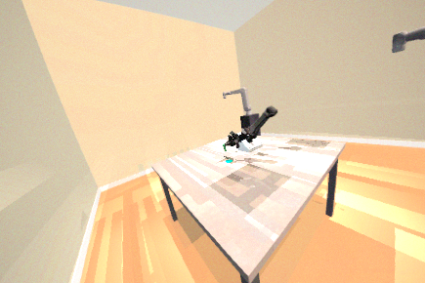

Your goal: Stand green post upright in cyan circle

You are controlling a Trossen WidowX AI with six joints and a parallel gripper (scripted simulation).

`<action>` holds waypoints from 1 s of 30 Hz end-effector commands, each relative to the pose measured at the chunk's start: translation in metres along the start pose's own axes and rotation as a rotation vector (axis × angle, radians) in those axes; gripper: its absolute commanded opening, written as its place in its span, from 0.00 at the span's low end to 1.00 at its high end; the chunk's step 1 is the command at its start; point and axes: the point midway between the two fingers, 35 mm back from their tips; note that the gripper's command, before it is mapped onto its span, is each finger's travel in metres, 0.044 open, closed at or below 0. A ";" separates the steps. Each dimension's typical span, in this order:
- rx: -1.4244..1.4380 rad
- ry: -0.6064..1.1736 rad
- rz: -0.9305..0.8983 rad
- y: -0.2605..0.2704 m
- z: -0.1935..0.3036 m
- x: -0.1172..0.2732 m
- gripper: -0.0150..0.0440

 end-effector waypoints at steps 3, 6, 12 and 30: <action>-0.031 -0.034 -0.007 -0.001 0.000 0.006 0.29; -0.046 -0.052 -0.012 -0.001 -0.001 0.009 0.29; -0.075 -0.087 -0.023 -0.001 -0.003 0.014 0.29; -0.119 -0.135 -0.040 -0.002 -0.005 0.022 0.29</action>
Point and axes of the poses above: the point midway between the two fingers, 35 mm back from their tips, its own x axis back along the fingers, its own y axis across the jaws, z = x × y, and after that the axes turned 9 degrees about x, right-handed
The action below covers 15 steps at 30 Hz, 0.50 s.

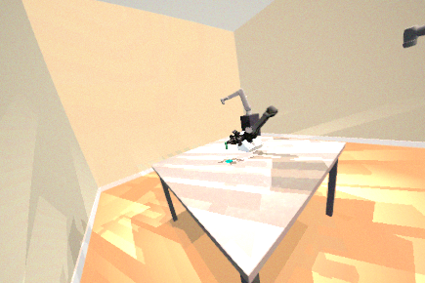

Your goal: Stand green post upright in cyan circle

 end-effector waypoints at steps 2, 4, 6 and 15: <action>-0.004 -0.001 0.003 -0.001 0.001 0.001 0.29; -0.004 -0.001 0.003 -0.001 0.001 0.001 0.29; -0.004 -0.001 0.003 -0.001 0.001 0.001 0.29; -0.006 0.002 0.005 0.002 0.012 -0.003 0.29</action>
Point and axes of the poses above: the point midway between the two fingers, 35 mm back from their tips, its own x axis back along the fingers, its own y axis across the jaws, z = x × y, and after that the axes turned 9 degrees about x, right-handed
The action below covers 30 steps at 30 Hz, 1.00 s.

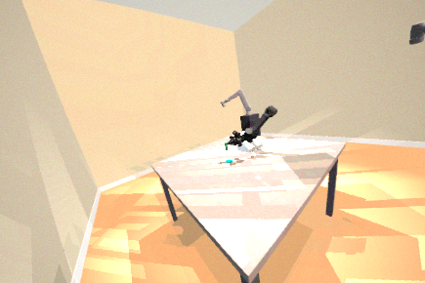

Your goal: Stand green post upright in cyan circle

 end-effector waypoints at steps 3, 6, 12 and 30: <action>-0.003 0.004 0.003 0.002 0.012 -0.003 0.29; -0.004 0.005 0.004 0.004 0.017 -0.005 0.29; -0.004 0.006 0.005 0.006 0.028 -0.007 0.29; -0.004 0.007 0.005 0.010 0.064 -0.007 0.29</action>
Point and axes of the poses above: the point midway between the two fingers, 35 mm back from their tips, its own x axis back along the fingers, its own y axis across the jaws, z = x × y, and after that the axes turned 9 degrees about x, right-handed
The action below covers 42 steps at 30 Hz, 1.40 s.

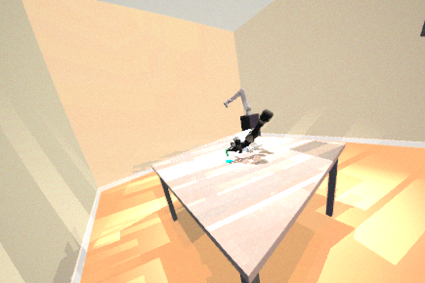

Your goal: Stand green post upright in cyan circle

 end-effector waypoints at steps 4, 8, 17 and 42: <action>-0.002 -0.001 0.000 0.000 0.015 0.002 0.29; -0.001 -0.002 -0.001 0.000 0.023 0.003 0.29; 0.001 -0.001 -0.001 0.002 0.036 0.003 0.29; 0.003 0.001 -0.001 0.003 0.046 0.002 0.74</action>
Point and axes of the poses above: the point midway between the two fingers, 35 mm back from their tips, its own x axis back along the fingers, its own y axis across the jaws, z = x × y, and after that the axes turned 9 degrees about x, right-handed
